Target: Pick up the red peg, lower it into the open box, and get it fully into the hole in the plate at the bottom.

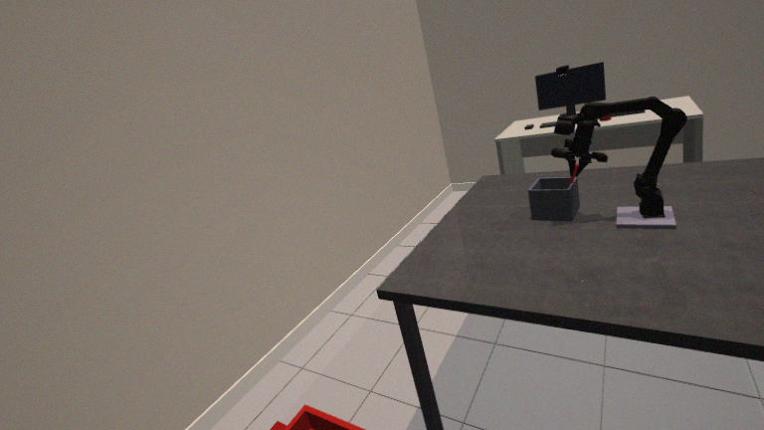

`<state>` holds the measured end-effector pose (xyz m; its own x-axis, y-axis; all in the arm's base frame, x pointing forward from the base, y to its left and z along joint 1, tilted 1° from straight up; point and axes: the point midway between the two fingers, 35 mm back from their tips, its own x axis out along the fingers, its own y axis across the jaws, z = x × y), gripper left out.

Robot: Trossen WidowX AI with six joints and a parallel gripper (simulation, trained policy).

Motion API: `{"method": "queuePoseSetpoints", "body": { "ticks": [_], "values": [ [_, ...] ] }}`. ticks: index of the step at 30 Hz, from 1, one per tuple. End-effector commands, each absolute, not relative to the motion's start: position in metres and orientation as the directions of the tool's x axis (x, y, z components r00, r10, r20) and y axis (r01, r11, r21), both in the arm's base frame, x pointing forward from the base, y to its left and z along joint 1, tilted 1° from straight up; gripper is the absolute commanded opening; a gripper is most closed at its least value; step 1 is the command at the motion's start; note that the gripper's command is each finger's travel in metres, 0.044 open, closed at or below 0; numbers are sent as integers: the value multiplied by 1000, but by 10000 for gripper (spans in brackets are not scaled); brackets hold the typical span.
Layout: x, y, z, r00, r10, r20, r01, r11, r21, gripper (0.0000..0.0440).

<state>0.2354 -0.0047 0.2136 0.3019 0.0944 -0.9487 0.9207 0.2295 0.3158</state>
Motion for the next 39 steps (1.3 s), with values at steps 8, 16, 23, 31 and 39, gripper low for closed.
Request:
{"method": "queuePoseSetpoints", "body": {
  "ticks": [8,16,23,31,39],
  "values": [
    [250,-34,209,270,70,-960,939,201,279,0],
    [262,-53,202,252,70,-965,947,188,261,0],
    [272,-68,189,230,74,-970,953,182,240,0],
    [282,-81,171,208,87,-974,956,190,222,0],
    [291,-87,152,192,107,-976,955,211,211,0]
  ]
}}
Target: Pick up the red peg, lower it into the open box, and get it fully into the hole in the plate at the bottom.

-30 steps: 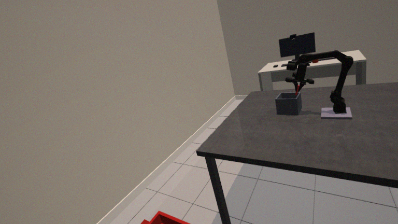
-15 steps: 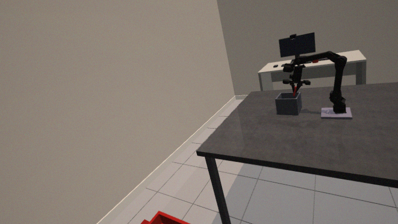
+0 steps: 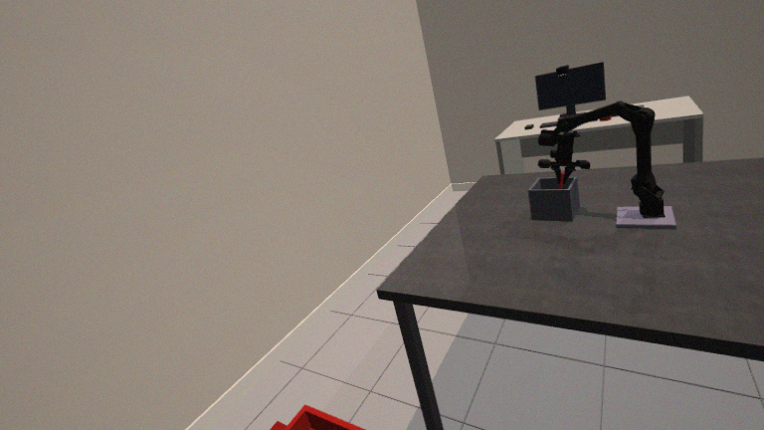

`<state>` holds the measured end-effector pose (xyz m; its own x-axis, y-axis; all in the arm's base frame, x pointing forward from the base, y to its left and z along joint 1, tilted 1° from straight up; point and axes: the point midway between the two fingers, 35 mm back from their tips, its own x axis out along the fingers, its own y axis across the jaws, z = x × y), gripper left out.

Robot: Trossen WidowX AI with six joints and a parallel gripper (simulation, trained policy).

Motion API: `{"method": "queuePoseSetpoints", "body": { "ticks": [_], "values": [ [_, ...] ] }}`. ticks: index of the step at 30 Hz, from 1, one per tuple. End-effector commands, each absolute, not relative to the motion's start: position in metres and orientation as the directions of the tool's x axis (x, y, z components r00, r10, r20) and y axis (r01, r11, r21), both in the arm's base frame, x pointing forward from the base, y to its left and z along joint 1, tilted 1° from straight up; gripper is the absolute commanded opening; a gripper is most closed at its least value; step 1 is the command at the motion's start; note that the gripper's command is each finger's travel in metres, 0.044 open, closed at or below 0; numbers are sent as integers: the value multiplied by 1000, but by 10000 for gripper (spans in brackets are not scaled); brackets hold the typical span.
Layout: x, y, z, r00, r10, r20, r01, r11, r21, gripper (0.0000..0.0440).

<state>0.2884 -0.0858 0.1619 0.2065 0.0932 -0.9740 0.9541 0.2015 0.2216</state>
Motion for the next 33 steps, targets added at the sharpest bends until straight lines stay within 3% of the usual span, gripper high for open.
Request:
{"method": "queuePoseSetpoints", "body": {
  "ticks": [1,21,33],
  "values": [
    [292,-87,149,190,111,-975,954,214,210,0],
    [314,-81,102,167,163,-972,924,317,212,0],
    [311,-82,78,118,154,-981,912,373,169,54]
  ]
}}
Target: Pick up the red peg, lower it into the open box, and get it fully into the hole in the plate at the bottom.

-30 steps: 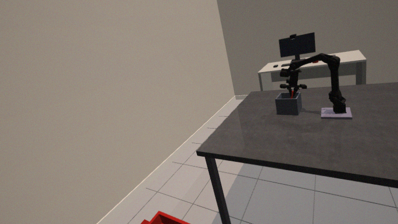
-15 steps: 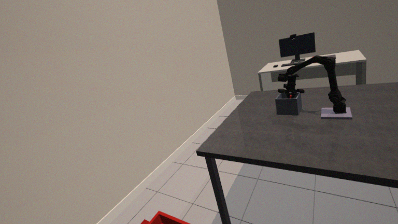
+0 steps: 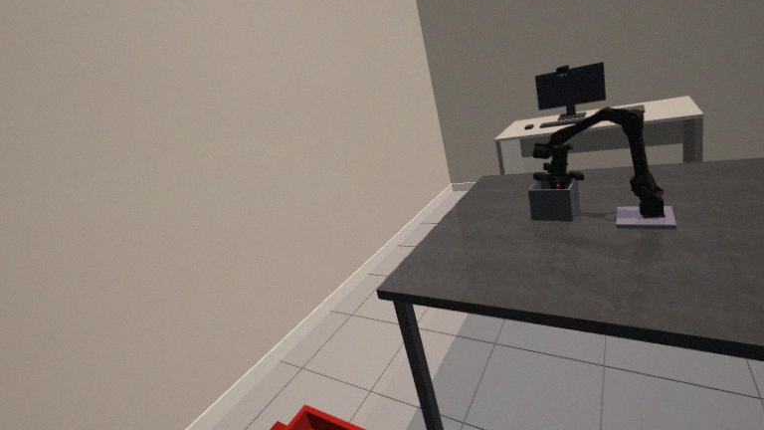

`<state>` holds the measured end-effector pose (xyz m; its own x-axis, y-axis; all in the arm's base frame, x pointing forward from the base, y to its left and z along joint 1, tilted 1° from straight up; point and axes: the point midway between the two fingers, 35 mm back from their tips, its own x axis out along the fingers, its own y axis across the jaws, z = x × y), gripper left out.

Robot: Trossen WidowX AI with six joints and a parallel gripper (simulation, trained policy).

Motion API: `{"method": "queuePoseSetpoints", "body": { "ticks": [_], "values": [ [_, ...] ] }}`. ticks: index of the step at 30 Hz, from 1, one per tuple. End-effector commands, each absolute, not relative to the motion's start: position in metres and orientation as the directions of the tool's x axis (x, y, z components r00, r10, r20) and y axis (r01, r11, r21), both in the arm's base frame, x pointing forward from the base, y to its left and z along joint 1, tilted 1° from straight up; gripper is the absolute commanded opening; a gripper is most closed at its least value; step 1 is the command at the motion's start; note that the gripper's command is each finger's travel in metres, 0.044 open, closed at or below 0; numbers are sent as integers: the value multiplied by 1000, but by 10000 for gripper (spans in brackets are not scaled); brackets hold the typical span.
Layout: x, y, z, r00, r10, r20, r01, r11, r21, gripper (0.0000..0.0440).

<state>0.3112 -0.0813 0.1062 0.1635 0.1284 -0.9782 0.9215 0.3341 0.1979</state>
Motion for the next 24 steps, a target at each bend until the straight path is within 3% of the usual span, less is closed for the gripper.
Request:
{"method": "queuePoseSetpoints", "body": {
  "ticks": [1,5,8,24],
  "values": [
    [310,-82,76,114,154,-981,911,377,165,59],
    [308,-83,68,96,153,-983,909,389,149,91],
    [307,-83,63,79,160,-984,911,389,136,152],
    [321,-98,79,116,244,-963,912,358,201,166]
  ]
}}
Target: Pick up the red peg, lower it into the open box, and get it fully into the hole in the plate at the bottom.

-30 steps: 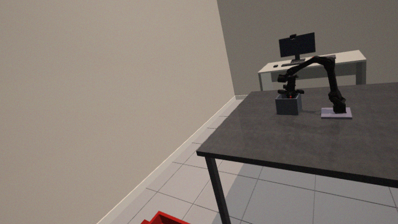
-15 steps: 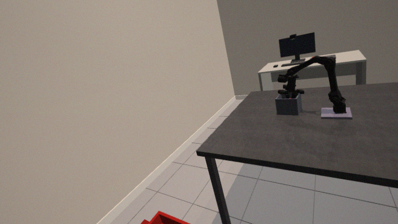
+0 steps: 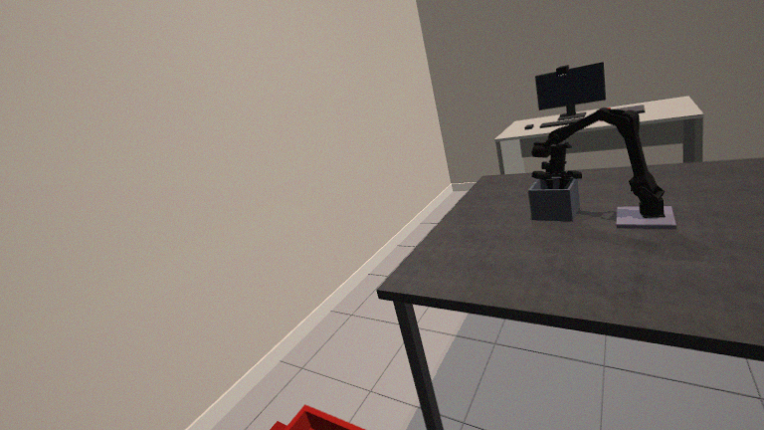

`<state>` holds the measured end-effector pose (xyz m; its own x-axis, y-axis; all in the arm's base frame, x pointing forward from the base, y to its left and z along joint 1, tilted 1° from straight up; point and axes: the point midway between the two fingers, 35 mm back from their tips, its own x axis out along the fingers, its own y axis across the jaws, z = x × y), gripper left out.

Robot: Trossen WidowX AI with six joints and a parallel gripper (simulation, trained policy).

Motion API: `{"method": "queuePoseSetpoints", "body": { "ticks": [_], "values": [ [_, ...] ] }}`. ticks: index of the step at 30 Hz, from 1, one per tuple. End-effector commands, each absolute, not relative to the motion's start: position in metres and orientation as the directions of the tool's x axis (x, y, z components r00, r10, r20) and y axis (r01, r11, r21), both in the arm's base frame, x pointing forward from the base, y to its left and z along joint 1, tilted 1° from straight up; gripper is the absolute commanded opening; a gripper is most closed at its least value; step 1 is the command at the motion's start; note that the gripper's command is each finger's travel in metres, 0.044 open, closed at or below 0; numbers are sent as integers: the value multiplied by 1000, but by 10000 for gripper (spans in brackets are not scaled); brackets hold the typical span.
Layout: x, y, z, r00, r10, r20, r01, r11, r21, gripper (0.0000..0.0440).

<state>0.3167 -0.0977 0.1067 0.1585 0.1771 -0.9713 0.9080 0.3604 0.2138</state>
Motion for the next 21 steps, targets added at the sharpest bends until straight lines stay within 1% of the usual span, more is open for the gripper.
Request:
{"method": "queuePoseSetpoints", "body": {
  "ticks": [1,21],
  "values": [
    [323,-98,82,127,249,-960,909,358,214,168],
    [358,-112,118,282,320,-905,851,353,389,169]
  ]
}}
